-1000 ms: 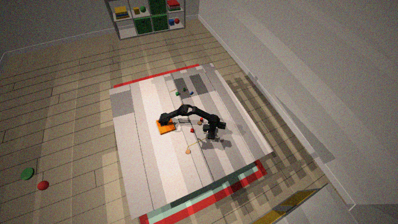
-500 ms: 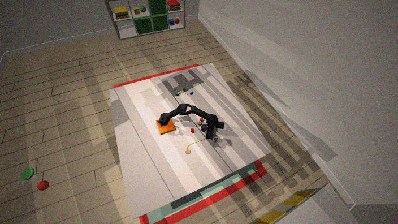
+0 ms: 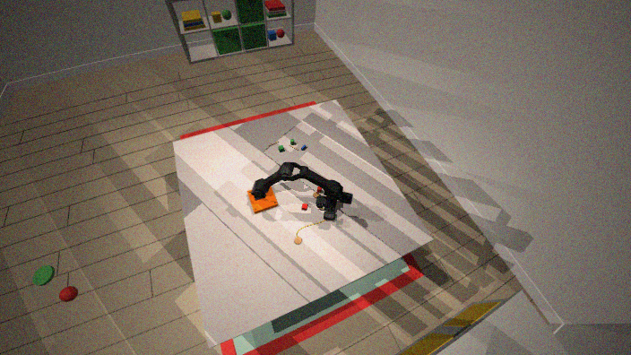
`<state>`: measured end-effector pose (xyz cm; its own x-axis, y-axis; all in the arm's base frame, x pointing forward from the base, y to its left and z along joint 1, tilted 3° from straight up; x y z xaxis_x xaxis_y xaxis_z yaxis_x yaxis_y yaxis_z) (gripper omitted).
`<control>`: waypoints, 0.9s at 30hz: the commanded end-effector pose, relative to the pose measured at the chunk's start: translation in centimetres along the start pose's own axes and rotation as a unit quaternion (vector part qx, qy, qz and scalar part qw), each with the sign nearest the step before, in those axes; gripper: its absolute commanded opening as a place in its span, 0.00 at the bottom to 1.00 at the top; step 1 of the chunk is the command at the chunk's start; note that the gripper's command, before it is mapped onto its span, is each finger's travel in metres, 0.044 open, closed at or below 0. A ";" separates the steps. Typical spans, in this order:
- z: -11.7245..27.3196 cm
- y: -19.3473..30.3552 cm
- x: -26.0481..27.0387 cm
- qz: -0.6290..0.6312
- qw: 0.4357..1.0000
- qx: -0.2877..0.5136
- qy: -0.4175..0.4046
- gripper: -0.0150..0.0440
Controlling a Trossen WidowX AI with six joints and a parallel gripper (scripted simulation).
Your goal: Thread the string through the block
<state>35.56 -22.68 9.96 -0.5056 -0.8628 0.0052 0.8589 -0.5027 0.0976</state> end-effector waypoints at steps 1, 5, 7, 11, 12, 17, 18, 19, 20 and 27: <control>-0.2 -0.6 0.1 0.001 1.000 -0.003 0.000 0.25; -0.2 -1.1 0.1 0.001 1.000 -0.003 0.000 0.25; -0.2 -1.3 0.1 0.001 1.000 -0.003 0.000 0.25; -0.2 -1.8 0.1 0.001 1.000 -0.003 0.000 0.25; -0.2 -1.9 0.1 0.001 1.000 -0.003 0.000 0.25; -0.2 -2.5 0.1 0.001 1.000 -0.003 0.000 0.25; -0.2 -2.6 0.1 0.001 1.000 -0.003 0.000 0.25; -0.2 -2.8 0.1 0.001 1.000 -0.003 0.000 0.25; -0.2 -2.9 0.1 0.001 1.000 -0.003 0.000 0.25; -0.3 -3.8 0.2 0.001 1.000 -0.003 0.000 0.25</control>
<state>32.71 -21.15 9.56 -0.5061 -0.8625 0.0057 0.8588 -0.5033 0.0962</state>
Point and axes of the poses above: the point midway between the two fingers, 35 mm back from their tips, its own z axis back along the fingers, its own x axis across the jaws, y = z × x, the point moved 5 cm from there along z, back along the fingers, and after that the axes turned 2 degrees about -z, right-handed, at the moved point
